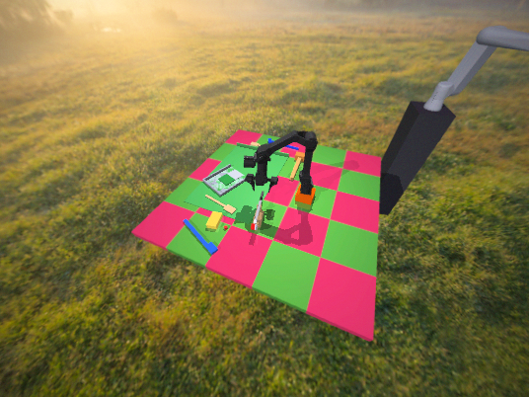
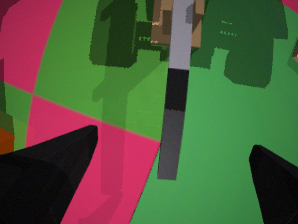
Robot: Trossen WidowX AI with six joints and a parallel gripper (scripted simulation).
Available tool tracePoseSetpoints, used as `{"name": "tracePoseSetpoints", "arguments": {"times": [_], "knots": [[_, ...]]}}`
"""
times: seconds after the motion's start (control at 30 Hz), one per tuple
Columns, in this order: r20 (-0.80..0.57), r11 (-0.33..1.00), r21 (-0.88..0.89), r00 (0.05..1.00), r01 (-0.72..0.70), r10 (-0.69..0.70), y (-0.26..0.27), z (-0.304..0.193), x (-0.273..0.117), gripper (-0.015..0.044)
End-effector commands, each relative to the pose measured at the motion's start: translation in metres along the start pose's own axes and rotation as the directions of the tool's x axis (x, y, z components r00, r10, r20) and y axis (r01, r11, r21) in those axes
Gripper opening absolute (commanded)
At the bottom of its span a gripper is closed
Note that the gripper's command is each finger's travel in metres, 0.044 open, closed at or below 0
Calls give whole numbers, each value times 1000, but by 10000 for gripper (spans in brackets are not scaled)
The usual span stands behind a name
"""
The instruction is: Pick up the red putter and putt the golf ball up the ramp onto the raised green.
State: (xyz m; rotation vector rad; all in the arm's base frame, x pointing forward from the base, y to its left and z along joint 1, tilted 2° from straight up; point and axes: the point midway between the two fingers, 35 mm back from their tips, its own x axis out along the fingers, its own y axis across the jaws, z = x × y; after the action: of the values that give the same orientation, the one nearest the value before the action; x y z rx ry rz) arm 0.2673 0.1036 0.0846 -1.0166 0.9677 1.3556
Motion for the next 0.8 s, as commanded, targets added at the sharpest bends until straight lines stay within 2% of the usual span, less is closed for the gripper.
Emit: {"name": "tracePoseSetpoints", "arguments": {"times": [0.0, 0.6, 0.77], "knots": [[7, 999, -27, 1000, -17, 17, 1, 1, 1, 440], [7, 999, -27, 1000, -17, 17, 1, -11, 45, 440], [7, 999, -27, 1000, -17, 17, 1, -11, 46, 440]]}}
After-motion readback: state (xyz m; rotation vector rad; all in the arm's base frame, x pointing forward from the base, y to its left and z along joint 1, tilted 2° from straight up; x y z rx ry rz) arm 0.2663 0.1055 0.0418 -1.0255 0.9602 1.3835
